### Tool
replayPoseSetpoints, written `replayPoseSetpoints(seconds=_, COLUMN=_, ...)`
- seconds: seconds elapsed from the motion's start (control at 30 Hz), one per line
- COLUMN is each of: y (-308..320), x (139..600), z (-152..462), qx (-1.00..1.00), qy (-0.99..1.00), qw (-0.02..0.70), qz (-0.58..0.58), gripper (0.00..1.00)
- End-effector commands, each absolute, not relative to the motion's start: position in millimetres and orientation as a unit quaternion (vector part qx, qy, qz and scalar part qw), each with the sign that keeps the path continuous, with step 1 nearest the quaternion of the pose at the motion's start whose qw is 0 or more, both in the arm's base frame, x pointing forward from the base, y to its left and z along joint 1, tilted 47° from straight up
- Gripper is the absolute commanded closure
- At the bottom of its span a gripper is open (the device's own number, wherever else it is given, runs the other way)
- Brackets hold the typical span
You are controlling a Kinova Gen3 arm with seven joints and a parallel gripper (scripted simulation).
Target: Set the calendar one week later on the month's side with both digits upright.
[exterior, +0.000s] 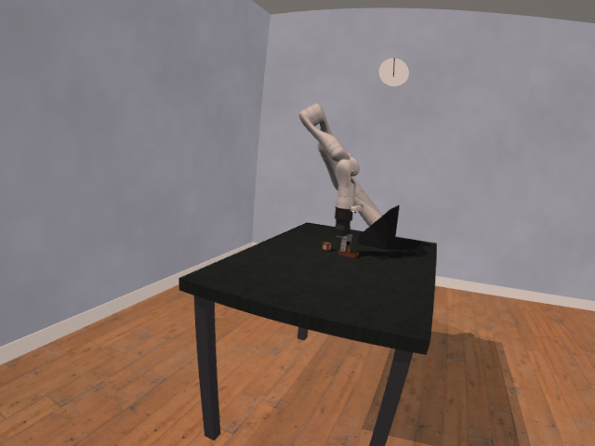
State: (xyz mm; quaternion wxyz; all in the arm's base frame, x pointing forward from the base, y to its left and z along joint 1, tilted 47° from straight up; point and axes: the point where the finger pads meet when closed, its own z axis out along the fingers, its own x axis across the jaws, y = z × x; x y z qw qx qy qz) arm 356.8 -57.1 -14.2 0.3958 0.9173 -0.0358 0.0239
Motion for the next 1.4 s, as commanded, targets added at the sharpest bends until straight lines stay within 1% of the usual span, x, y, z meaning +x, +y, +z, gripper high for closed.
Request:
replayPoseSetpoints(seconds=0.0, y=-56, x=357, z=-14, qx=0.917, qy=-0.035, qw=0.395, qz=0.024, gripper=0.22)
replayPoseSetpoints(seconds=0.03, y=-56, x=357, z=-14, qx=0.917, qy=-0.035, qw=0.395, qz=0.024, gripper=0.22)
replayPoseSetpoints(seconds=0.07, y=-56, x=357, z=-14, qx=0.917, qy=-0.035, qw=0.395, qz=0.024, gripper=0.16)
replayPoseSetpoints(seconds=0.13, y=-56, x=357, z=-14, qx=0.917, qy=-0.035, qw=0.395, qz=0.024, gripper=0.16)
replayPoseSetpoints(seconds=0.17, y=-56, x=357, z=-14, qx=0.917, qy=-0.035, qw=0.395, qz=0.024, gripper=0.1)
replayPoseSetpoints(seconds=0.7, y=-53, x=357, z=-10, qx=0.917, qy=-0.035, qw=0.395, qz=0.025, gripper=0.1)
replayPoseSetpoints(seconds=0.93, y=-39, x=357, z=2, qx=0.917, qy=-0.035, qw=0.395, qz=0.025, gripper=0.1)
replayPoseSetpoints(seconds=1.37, y=5, x=356, z=44, qx=0.917, qy=-0.035, qw=0.395, qz=0.025, gripper=0.1)
